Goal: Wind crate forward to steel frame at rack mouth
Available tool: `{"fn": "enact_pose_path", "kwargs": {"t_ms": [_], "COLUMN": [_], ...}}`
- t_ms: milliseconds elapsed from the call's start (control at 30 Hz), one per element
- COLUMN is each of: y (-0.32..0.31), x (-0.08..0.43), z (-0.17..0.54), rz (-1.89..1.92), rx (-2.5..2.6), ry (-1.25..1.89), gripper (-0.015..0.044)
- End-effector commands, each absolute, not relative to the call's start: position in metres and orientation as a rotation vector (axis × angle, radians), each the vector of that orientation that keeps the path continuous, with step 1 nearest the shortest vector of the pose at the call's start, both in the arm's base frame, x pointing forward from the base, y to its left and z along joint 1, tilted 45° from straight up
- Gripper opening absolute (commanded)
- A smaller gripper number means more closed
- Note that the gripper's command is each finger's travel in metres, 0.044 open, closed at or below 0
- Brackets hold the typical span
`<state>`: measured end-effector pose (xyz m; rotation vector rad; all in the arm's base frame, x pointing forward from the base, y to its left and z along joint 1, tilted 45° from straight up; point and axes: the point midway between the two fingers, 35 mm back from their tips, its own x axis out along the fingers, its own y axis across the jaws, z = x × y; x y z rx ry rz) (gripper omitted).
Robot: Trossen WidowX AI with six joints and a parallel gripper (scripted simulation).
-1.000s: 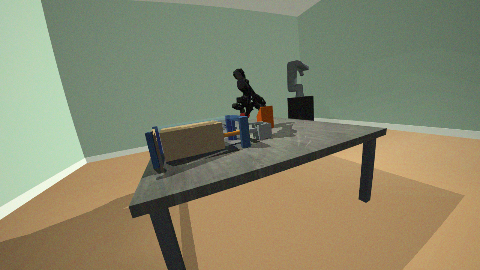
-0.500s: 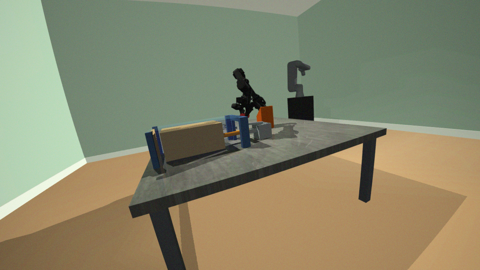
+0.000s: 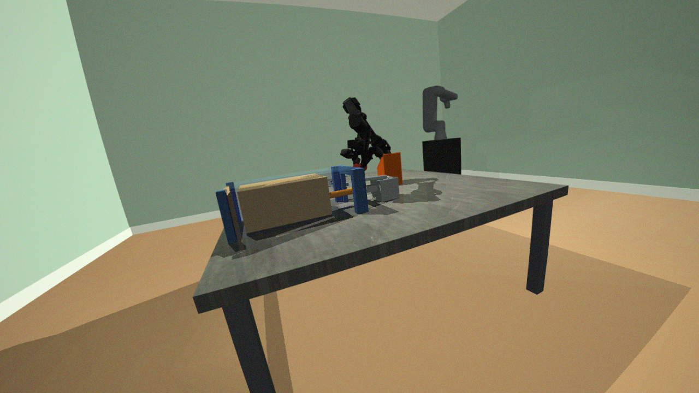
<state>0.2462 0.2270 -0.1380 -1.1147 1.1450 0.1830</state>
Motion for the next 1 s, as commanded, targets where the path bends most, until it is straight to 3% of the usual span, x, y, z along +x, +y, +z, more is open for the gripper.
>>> {"fn": "enact_pose_path", "kwargs": {"t_ms": [0, 967], "y": [0.235, 0.258], "x": [0.247, 0.242], "z": [-0.147, -0.169], "rz": [0.190, 0.191], "rx": [-1.093, -1.091], "ry": [1.150, 1.149], "gripper": [0.0000, 0.0000]}}
